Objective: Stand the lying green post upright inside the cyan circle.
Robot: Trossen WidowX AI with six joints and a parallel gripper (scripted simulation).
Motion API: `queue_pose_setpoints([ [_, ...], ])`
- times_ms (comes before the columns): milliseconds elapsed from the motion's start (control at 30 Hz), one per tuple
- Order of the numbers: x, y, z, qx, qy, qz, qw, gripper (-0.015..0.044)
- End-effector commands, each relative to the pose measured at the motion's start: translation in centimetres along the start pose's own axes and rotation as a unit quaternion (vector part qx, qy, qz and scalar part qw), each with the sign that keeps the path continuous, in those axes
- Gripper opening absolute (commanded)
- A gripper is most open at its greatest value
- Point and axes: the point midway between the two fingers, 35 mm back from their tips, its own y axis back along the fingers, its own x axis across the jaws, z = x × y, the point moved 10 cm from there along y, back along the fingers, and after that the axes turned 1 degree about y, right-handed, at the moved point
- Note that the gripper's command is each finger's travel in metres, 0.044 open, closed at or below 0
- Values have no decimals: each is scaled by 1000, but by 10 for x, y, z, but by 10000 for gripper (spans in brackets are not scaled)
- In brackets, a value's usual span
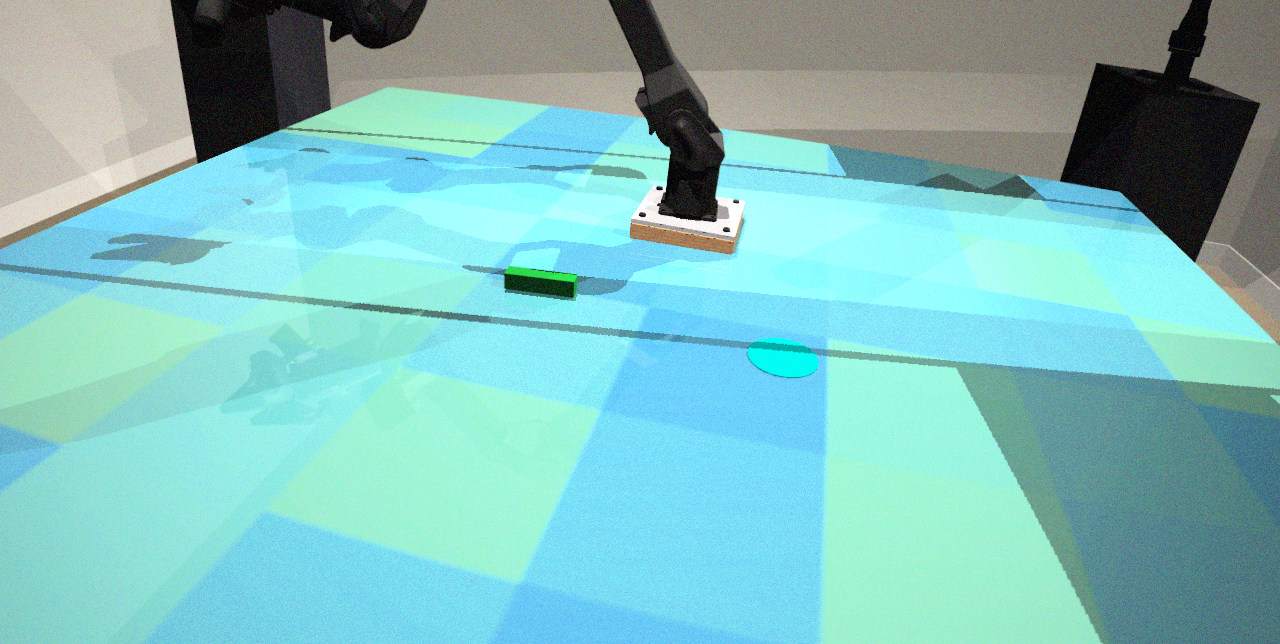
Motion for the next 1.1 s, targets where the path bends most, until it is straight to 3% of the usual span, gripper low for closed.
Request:
queue_pose_setpoints([
  [0, -1, -1, -1, -2, 1, -3, 1000, 374],
  [200, -30, -16, -30, -48, 28, -94, 994, 233],
  [633, -98, -4, -114, -87, 145, -365, 916, 233],
  [1067, -130, 69, -201, -2, 296, -629, 718, 233],
])
